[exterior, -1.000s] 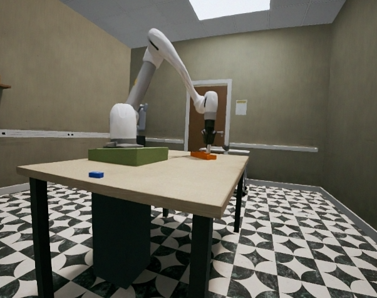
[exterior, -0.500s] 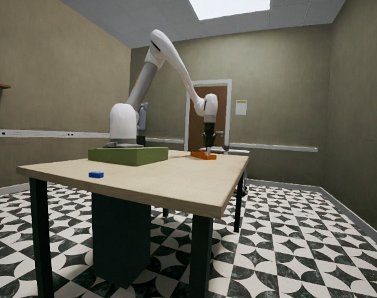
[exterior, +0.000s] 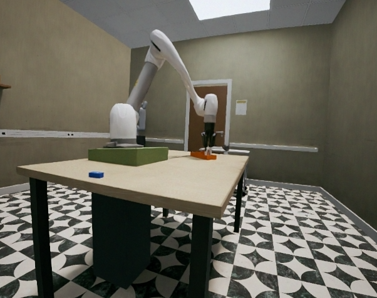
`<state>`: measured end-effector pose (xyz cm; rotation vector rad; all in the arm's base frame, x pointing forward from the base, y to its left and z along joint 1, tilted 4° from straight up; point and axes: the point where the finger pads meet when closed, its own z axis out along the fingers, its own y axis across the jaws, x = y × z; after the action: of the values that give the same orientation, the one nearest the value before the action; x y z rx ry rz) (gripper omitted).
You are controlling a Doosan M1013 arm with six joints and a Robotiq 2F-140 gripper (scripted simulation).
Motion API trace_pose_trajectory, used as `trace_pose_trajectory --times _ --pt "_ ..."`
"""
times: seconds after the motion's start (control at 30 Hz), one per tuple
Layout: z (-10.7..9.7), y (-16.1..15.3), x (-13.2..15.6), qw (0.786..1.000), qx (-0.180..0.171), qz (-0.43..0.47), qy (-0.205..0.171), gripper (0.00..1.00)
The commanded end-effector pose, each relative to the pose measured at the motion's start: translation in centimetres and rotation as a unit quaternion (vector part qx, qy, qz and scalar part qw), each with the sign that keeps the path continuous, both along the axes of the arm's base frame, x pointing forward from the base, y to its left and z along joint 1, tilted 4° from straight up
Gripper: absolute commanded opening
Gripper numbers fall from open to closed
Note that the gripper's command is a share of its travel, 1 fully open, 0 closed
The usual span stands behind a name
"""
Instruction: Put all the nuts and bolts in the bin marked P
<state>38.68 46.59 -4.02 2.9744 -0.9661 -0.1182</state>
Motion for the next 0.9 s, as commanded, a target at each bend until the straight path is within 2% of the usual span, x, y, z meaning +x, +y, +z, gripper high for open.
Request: trace_pose_trajectory --times 0.0,0.4,0.87 --pt "0.1 0.0 0.0 1.000 0.001 0.000 0.000 0.26" --pt "0.5 0.0 0.1 1.000 0.001 0.000 0.000 0.26" --pt "2.3 0.0 0.2 1.000 0.001 0.000 0.000 0.26"
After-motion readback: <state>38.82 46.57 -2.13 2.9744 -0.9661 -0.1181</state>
